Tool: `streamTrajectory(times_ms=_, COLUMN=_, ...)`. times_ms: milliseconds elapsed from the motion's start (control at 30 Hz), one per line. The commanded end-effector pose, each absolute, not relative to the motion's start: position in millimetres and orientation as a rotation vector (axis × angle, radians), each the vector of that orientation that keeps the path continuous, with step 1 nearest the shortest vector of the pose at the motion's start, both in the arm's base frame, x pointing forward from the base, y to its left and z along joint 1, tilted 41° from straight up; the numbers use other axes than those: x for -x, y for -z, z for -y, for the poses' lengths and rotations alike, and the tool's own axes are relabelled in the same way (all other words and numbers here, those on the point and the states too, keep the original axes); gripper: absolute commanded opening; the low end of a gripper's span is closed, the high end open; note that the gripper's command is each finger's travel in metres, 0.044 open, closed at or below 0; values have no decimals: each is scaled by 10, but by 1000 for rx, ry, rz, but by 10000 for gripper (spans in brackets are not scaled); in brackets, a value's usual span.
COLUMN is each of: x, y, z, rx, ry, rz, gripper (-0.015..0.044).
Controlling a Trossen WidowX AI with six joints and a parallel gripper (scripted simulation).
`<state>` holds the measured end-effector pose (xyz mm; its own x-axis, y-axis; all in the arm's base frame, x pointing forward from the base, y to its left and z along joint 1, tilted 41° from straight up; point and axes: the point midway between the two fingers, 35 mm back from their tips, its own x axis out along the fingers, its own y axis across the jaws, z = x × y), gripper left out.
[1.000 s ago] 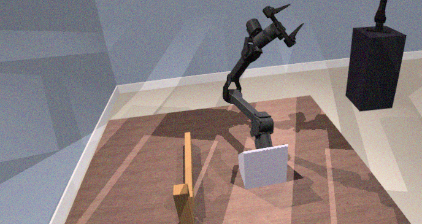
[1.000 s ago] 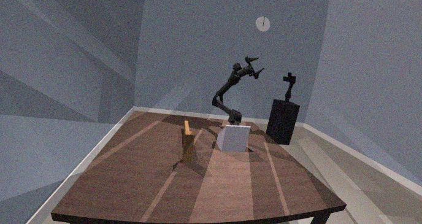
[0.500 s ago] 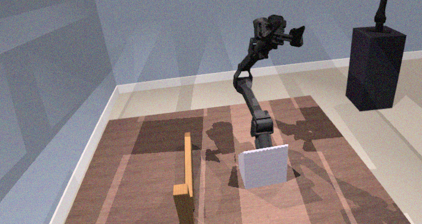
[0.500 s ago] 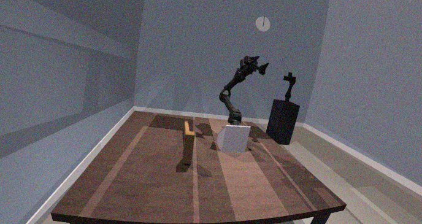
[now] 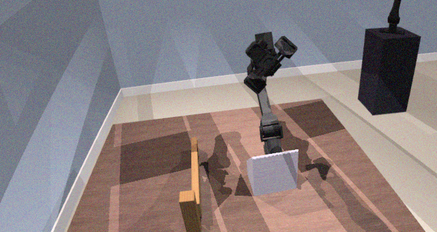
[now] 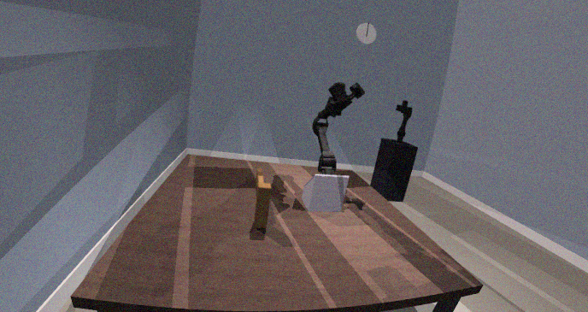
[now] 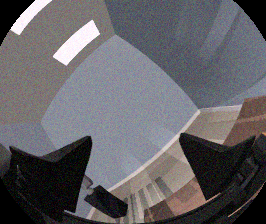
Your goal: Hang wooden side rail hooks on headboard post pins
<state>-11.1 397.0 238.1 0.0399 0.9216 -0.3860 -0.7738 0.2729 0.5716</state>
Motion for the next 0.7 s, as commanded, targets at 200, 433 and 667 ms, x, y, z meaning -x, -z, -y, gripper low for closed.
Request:
streamTrajectory(times_ms=200, x=-875, y=-1390, z=-3906, rx=-670, ry=-607, rz=-1063, gripper=440)
streamTrajectory(times_ms=433, x=-1491, y=-775, z=-3587, rx=-1007, ry=-116, rz=-1053, gripper=440)
streamTrajectory(times_ms=667, x=-1960, y=-263, z=-3119, rx=-1320, ry=308, rz=-907, gripper=440)
